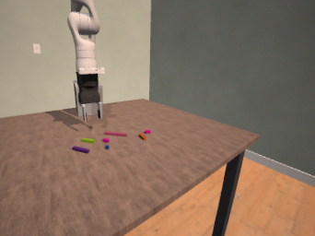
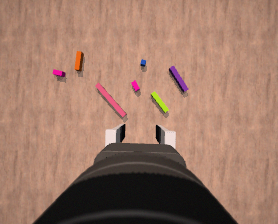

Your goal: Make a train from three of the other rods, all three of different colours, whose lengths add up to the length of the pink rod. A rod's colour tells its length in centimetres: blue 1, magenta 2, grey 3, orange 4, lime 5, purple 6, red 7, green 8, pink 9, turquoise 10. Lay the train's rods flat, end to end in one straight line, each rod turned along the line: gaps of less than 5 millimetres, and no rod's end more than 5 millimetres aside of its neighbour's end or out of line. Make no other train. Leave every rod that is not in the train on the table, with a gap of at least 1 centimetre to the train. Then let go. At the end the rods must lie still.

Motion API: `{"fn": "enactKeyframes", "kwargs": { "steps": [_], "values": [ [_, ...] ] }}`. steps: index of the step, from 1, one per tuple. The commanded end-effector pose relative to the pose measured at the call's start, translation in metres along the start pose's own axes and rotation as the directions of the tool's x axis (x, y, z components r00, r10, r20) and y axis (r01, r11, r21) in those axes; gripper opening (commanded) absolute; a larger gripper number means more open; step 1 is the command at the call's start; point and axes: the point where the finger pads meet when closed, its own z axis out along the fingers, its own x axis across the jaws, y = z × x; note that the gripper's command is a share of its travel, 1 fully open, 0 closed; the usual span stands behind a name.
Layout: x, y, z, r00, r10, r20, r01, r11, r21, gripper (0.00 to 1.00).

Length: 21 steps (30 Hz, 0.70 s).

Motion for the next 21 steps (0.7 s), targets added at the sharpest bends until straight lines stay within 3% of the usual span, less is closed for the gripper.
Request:
{"fn": "enactKeyframes", "kwargs": {
  "steps": [1,21],
  "values": [
    [0.0001,-0.0003,-0.0003,1.000,0.001,0.000,-0.001,1.000,0.001,1.00],
    [0.0009,-0.0005,0.0000,0.999,0.037,0.000,-0.037,0.999,0.000,1.00]
  ]
}}
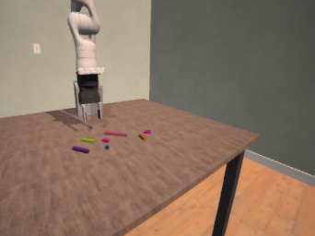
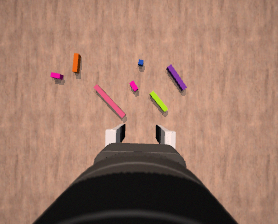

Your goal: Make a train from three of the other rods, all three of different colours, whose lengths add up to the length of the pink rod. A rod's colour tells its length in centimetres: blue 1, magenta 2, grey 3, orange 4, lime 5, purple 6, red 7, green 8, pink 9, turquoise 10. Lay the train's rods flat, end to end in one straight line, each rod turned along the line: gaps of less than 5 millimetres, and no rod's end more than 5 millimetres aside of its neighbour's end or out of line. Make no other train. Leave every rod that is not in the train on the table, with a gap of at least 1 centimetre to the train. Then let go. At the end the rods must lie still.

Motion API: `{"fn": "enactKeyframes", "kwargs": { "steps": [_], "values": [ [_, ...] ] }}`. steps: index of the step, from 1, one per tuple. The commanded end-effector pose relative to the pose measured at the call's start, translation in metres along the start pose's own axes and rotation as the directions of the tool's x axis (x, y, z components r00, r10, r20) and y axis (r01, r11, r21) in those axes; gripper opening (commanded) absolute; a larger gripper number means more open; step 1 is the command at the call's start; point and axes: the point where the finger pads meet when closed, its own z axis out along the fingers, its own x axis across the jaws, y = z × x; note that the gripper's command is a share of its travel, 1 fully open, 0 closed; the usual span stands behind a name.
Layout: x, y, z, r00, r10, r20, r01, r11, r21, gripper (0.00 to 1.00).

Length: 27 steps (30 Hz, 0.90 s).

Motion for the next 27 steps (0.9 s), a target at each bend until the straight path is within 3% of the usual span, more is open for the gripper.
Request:
{"fn": "enactKeyframes", "kwargs": {
  "steps": [1,27],
  "values": [
    [0.0003,-0.0004,-0.0002,1.000,0.008,0.000,-0.008,1.000,0.001,1.00],
    [0.0043,-0.0015,0.0011,0.980,0.200,-0.001,-0.200,0.980,-0.003,1.00]
  ]
}}
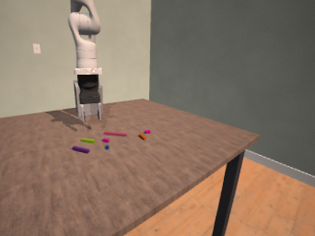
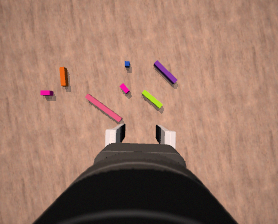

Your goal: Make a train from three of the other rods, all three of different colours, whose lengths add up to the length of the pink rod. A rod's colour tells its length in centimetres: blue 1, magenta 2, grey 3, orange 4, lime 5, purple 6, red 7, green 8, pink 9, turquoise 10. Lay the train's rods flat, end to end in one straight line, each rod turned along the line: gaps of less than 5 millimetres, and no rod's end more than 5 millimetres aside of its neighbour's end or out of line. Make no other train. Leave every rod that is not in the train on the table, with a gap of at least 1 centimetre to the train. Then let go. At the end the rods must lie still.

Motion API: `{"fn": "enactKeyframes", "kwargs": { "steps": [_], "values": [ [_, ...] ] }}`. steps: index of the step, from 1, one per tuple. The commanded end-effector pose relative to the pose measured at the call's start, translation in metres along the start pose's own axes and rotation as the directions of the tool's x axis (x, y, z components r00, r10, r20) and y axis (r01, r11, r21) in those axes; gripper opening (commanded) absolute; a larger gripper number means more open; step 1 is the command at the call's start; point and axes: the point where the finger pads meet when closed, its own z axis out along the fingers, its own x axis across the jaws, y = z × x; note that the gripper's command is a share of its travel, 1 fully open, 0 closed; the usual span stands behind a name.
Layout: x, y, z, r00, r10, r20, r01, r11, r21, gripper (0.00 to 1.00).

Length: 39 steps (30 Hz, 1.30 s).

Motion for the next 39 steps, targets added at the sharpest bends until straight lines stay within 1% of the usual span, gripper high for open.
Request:
{"fn": "enactKeyframes", "kwargs": {
  "steps": [1,3,11,18,21,28,35,37,39],
  "values": [
    [0.001,-0.001,0.000,1.000,0.026,0.000,-0.026,1.000,0.001,1.00],
    [0.001,-0.001,0.000,1.000,0.026,0.000,-0.026,1.000,0.001,1.00],
    [0.003,-0.001,0.001,0.990,0.138,-0.001,-0.138,0.990,-0.001,1.00],
    [0.005,-0.002,0.001,0.967,0.254,-0.002,-0.254,0.967,-0.003,1.00],
    [0.006,-0.002,0.001,0.962,0.271,-0.002,-0.271,0.962,-0.003,1.00],
    [0.008,-0.002,0.002,0.916,0.402,-0.004,-0.402,0.916,-0.004,1.00],
    [0.011,-0.002,0.003,0.842,0.540,-0.006,-0.540,0.842,-0.005,1.00],
    [0.011,-0.002,0.003,0.842,0.540,-0.006,-0.540,0.842,-0.005,1.00],
    [0.011,-0.001,0.003,0.815,0.580,-0.007,-0.580,0.815,-0.005,1.00]
  ]
}}
